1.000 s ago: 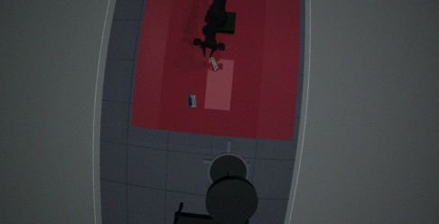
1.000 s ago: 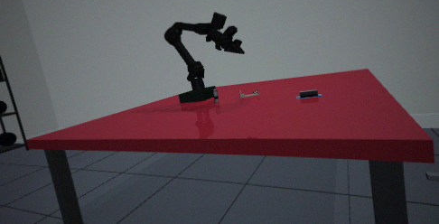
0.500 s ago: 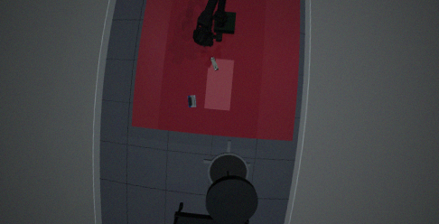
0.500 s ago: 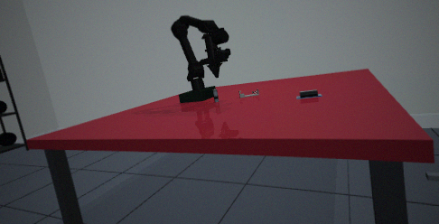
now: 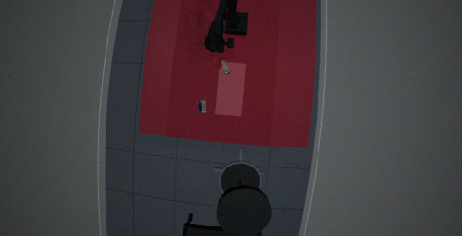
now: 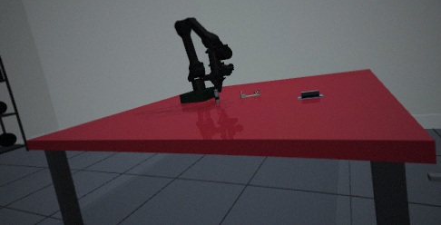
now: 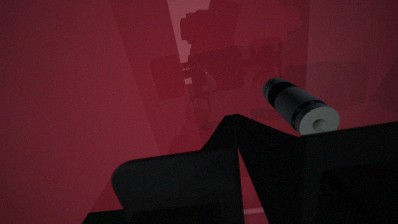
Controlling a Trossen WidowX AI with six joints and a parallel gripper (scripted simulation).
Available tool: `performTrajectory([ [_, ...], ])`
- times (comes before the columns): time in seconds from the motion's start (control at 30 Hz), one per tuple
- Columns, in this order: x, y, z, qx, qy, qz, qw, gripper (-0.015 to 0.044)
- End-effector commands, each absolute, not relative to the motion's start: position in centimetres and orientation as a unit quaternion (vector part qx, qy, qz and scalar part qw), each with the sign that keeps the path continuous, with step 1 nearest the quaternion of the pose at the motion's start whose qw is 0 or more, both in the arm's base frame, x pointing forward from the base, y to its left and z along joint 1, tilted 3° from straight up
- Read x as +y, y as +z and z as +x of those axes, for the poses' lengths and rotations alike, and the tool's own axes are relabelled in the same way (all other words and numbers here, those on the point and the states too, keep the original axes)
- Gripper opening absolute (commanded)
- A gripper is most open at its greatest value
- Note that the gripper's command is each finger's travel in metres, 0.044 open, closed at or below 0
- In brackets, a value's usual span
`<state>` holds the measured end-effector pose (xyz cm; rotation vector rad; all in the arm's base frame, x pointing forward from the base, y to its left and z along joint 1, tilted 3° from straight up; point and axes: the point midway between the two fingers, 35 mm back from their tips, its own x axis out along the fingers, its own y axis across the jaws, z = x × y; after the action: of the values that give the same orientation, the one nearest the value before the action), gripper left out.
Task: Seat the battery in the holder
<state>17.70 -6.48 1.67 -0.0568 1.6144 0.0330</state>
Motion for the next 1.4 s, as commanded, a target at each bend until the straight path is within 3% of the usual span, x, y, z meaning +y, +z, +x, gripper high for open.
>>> performTrajectory([
  [0.0, -6.6, 1.2, 17.7, 0.721, 0.014, -0.029, 0.693, 0.0000],
  [1.37, -13.1, 1.4, 18.0, 0.721, 0.011, -0.031, 0.693, 0.0000],
])
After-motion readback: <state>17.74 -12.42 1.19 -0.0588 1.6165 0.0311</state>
